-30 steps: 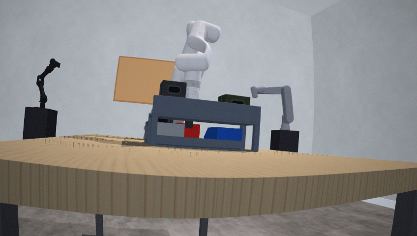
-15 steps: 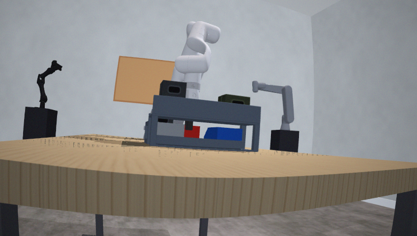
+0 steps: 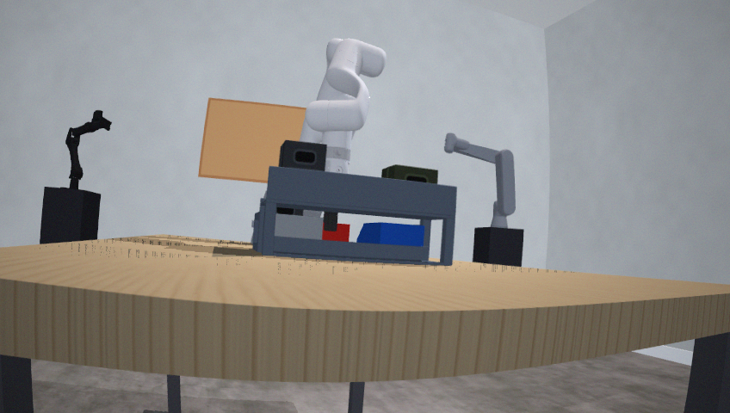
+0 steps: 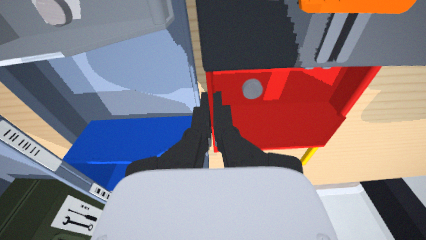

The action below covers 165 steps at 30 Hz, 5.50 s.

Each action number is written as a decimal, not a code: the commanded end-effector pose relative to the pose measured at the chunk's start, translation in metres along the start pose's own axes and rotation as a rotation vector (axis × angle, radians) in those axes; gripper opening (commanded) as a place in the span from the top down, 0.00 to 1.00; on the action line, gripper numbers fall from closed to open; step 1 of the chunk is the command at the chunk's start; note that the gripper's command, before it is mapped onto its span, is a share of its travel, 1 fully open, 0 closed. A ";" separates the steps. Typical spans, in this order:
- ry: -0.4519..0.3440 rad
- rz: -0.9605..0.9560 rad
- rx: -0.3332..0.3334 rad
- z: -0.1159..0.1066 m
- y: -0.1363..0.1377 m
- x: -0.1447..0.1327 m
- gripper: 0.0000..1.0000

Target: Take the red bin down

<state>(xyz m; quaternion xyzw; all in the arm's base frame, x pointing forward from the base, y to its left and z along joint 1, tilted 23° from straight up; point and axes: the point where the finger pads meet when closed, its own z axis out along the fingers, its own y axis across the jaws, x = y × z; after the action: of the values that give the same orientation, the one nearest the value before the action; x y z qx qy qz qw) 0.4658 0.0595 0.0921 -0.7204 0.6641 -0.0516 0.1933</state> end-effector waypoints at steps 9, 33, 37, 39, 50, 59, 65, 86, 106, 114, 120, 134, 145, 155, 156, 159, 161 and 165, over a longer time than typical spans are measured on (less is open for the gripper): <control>0.000 -0.001 0.004 0.000 -0.002 0.000 1.00; 0.000 -0.001 0.004 0.001 -0.002 0.000 0.67; 0.000 -0.001 0.004 0.001 -0.002 0.000 0.67; 0.000 -0.001 0.004 0.001 -0.002 0.000 0.67; 0.000 -0.001 0.004 0.001 -0.002 0.000 0.67; 0.000 -0.001 0.004 0.001 -0.002 0.000 0.67; 0.000 -0.001 0.004 0.001 -0.002 0.000 0.67; 0.000 -0.001 0.004 0.001 -0.002 0.000 0.67; 0.000 -0.001 0.004 -0.054 -0.001 0.000 0.67; 0.000 -0.001 0.004 -0.079 -0.002 0.000 0.67; 0.000 -0.001 0.004 -0.079 -0.002 0.000 0.67; 0.000 -0.001 0.004 -0.069 -0.002 0.000 0.67; 0.000 -0.001 0.004 -0.067 -0.002 0.000 0.67; 0.000 -0.001 0.004 -0.064 -0.002 0.000 0.67; 0.000 -0.001 0.004 -0.064 -0.002 0.000 0.67; 0.000 -0.001 0.004 -0.064 -0.002 0.000 0.67; 0.000 -0.001 0.004 -0.064 -0.002 0.000 0.67; 0.000 -0.001 0.004 -0.062 -0.002 0.000 0.67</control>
<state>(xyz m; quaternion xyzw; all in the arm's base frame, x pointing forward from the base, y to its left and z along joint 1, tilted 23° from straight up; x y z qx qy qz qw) 0.4458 0.0465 0.1493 -0.7203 0.6640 -0.0521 0.1937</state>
